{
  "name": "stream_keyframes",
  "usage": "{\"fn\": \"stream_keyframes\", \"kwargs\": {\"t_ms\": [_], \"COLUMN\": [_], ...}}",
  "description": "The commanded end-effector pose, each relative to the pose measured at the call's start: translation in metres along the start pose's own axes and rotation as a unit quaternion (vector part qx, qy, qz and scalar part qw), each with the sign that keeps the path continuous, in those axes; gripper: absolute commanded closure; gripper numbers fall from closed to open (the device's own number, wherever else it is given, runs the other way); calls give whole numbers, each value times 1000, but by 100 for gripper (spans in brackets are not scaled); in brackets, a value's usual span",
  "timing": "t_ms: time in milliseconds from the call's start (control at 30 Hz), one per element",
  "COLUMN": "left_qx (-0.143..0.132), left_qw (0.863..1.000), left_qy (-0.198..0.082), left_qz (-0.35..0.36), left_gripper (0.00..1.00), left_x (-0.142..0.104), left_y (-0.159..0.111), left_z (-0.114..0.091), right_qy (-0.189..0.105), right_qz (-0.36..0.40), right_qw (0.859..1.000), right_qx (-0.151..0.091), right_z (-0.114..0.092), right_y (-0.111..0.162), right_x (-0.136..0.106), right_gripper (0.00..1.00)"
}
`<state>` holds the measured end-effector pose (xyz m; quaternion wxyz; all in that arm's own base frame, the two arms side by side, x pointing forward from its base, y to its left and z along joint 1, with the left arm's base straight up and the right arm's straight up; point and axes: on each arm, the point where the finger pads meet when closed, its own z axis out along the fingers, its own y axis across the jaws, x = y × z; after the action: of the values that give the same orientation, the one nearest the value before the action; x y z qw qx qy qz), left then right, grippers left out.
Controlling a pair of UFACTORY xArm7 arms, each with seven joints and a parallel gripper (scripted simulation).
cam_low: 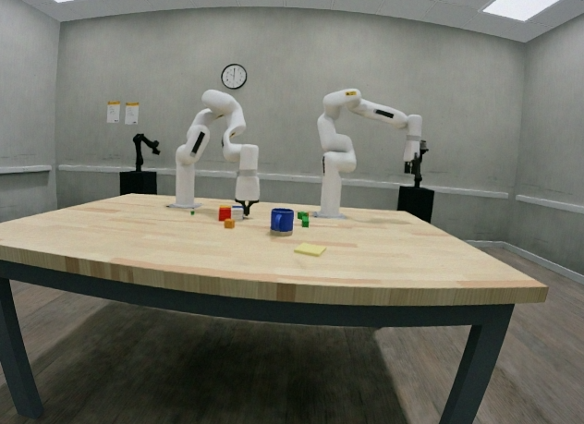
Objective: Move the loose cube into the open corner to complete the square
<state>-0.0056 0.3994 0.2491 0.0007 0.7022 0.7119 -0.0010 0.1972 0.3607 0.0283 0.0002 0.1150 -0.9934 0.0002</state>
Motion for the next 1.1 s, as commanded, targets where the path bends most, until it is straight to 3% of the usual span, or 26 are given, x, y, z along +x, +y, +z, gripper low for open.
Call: {"fn": "stream_keyframes", "kwargs": {"t_ms": [0,1067], "left_qx": [0,0], "left_qw": [1000,1000], "left_qy": [1,1], "left_qz": [0,0], "left_gripper": [0,0], "left_x": [1,1], "left_y": [0,0], "left_z": [-1,-1], "right_qy": [-1,-1], "right_qz": [0,0], "right_qw": [1000,1000], "right_qx": [-1,-1], "right_z": [-1,-1], "right_y": [-1,-4], "right_x": [-1,-1], "right_gripper": [100,100]}}
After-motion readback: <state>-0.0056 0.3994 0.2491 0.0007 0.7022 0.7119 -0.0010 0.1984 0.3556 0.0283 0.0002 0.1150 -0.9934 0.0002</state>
